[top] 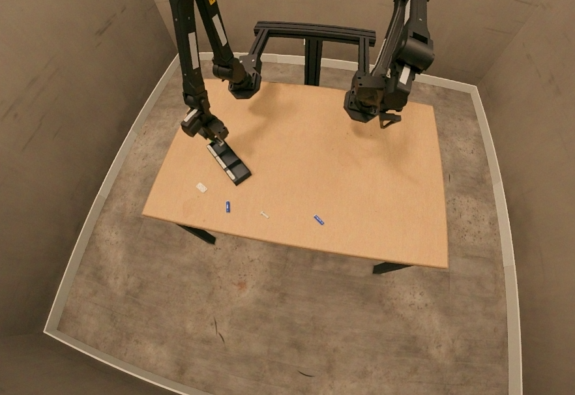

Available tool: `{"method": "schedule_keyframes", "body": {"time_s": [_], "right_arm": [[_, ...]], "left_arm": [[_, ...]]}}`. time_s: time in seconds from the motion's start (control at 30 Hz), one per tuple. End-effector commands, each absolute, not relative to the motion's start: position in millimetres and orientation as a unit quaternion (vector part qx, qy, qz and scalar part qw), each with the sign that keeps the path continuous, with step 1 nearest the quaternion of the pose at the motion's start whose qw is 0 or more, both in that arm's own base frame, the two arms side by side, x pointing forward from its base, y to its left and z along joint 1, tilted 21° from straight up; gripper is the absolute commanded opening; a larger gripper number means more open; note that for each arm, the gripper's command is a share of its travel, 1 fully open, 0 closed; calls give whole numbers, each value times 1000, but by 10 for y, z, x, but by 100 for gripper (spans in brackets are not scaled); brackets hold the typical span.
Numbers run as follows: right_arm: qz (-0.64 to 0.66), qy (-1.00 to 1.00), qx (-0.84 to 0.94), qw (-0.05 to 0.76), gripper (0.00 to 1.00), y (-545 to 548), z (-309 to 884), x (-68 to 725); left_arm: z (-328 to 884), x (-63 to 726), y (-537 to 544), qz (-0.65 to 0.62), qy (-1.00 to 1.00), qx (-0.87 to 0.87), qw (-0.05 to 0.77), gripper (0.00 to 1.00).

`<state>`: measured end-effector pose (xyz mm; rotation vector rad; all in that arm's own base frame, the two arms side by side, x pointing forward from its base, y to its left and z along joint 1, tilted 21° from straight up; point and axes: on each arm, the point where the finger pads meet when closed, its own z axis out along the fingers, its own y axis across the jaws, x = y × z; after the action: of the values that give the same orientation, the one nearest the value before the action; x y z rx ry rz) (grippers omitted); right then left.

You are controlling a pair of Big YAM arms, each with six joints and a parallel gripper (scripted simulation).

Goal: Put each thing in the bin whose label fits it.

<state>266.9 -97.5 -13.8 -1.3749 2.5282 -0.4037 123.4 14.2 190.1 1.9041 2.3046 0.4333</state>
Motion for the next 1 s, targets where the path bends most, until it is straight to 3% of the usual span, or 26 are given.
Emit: {"method": "schedule_keyframes", "body": {"time_s": [0.0, 0.97], "right_arm": [[-143, 893, -401, 143, 18, -960, -43, 2788], [-134, 901, -392, 132, 18, -1040, -230, 2758]], "left_arm": [[2229, 1288, 138, 162, 758, 625, 90, 100], [2229, 1288, 138, 162, 758, 625, 90, 100]]}}
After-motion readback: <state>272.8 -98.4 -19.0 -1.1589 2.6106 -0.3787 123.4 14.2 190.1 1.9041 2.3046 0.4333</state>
